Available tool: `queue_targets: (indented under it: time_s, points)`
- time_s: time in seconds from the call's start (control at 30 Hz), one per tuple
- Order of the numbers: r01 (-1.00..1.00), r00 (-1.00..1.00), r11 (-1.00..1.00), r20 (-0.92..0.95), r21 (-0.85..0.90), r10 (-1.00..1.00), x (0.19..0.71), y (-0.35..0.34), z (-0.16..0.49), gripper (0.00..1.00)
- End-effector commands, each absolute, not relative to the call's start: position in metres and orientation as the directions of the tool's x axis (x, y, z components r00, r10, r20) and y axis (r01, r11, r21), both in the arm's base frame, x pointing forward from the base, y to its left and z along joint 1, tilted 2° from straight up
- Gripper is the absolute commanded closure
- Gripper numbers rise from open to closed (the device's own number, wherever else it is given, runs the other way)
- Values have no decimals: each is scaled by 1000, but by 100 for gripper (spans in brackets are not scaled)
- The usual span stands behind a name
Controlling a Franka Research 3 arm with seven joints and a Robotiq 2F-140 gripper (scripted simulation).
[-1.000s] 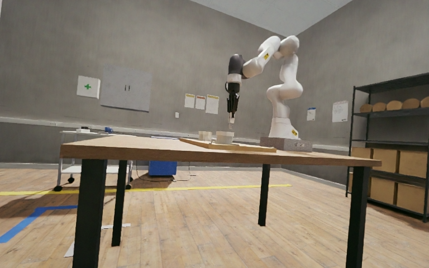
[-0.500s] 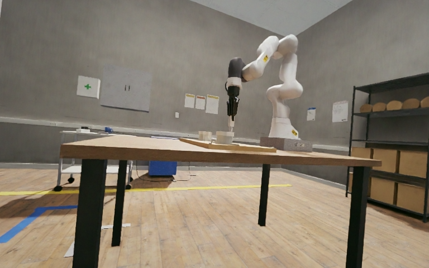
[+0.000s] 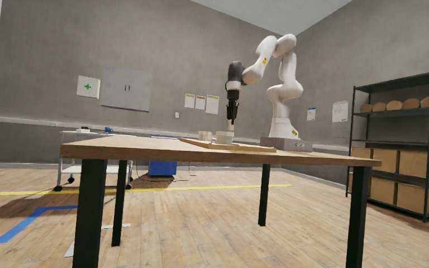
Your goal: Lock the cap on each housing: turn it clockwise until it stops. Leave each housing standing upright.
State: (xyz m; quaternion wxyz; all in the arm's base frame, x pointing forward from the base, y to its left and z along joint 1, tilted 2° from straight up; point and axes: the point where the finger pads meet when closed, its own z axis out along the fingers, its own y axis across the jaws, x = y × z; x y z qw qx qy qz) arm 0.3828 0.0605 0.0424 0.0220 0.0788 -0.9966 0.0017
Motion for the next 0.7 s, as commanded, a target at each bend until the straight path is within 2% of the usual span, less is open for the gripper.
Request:
queue_targets:
  time_s: [0.0, 0.67]
  points:
    - [-167, -986, 986, 29, 5, -167, 387, 62, 37, 90]
    - [-167, -986, 986, 29, 5, -167, 387, 62, 12, 90]
